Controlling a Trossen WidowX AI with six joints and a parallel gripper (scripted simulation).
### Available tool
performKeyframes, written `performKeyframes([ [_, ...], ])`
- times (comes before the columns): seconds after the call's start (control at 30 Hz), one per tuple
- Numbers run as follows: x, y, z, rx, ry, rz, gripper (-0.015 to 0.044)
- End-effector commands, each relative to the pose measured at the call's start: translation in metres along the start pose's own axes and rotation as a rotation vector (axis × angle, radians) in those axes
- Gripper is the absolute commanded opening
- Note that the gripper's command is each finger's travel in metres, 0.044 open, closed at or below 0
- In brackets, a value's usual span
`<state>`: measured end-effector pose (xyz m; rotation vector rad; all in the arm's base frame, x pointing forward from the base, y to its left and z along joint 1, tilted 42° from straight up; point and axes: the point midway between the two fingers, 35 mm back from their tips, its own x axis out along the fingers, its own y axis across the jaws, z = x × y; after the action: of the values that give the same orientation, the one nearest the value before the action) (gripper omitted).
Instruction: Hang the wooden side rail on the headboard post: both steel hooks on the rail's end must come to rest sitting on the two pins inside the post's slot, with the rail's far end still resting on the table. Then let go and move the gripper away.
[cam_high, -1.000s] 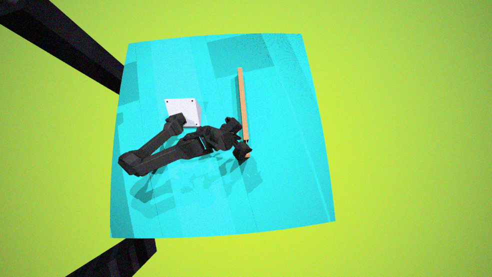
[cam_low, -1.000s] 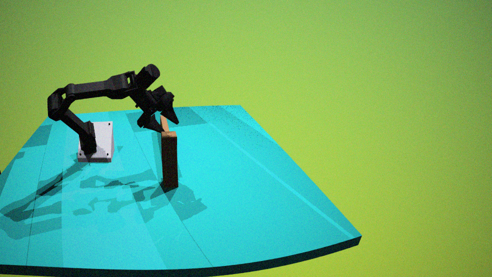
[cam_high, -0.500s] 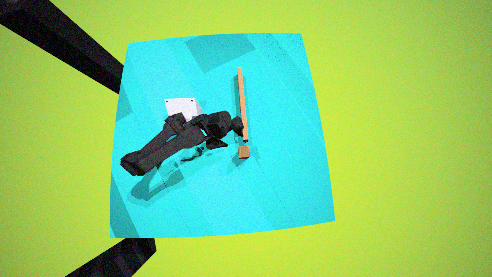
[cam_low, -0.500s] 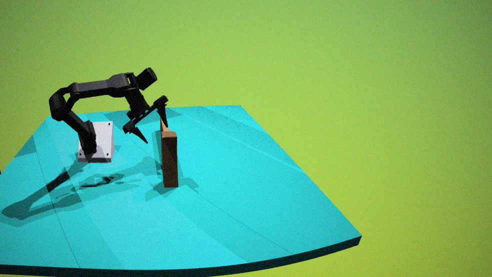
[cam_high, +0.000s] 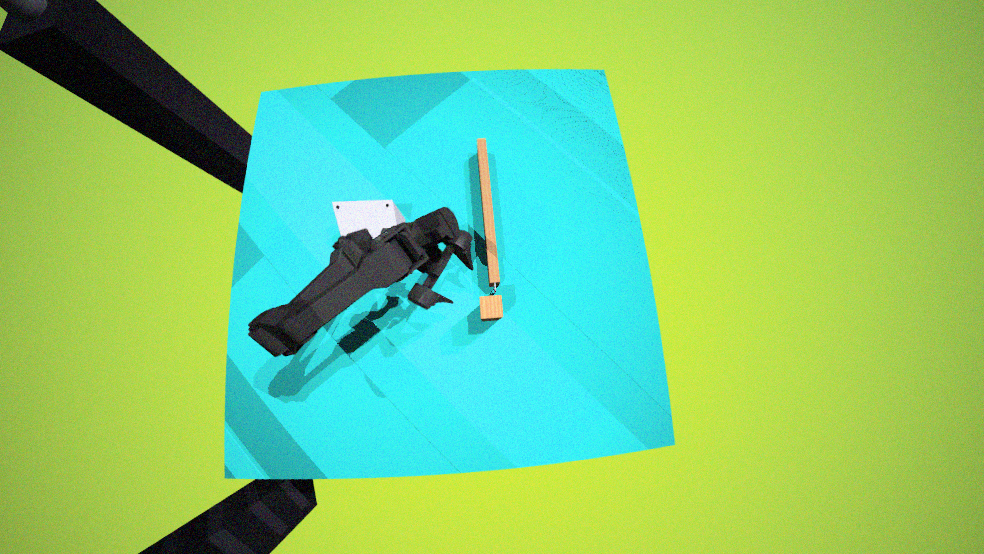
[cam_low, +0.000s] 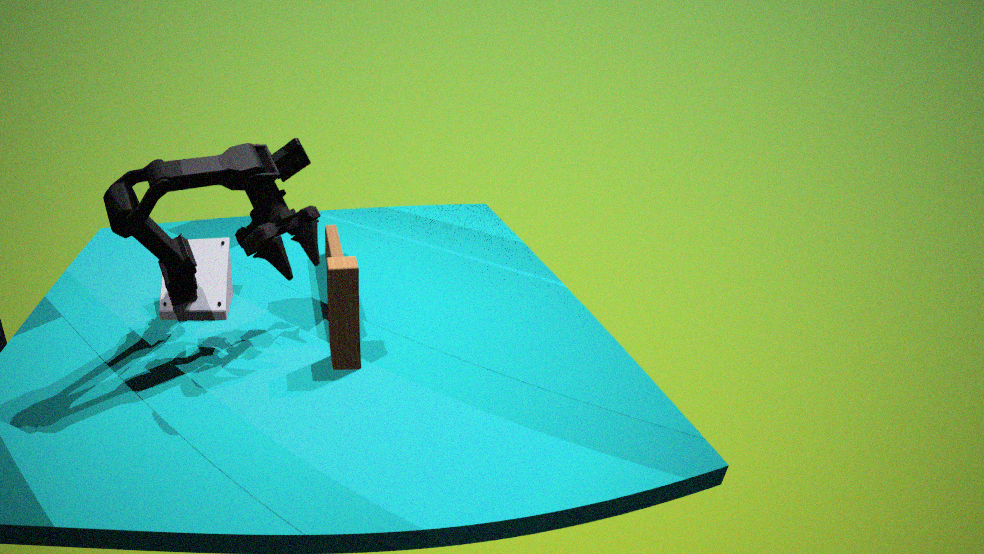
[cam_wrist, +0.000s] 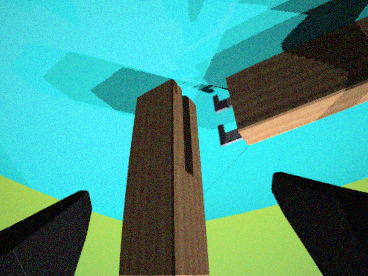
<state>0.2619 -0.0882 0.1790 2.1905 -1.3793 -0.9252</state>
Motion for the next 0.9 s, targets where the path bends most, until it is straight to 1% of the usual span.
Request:
performKeyframes([
  [0.0, 0.0001, 0.0008, 0.0012, -0.025, 0.002, 0.008, 0.044],
  [0.6, 0.0002, 0.0006, 0.0012, -0.011, 0.002, 0.009, 0.044],
  [0.67, 0.0006, -0.0011, 0.0011, 0.102, 0.008, 0.015, 0.044],
  [0.87, 0.0022, -0.0086, 0.0011, 0.612, 0.041, 0.033, 0.044],
])
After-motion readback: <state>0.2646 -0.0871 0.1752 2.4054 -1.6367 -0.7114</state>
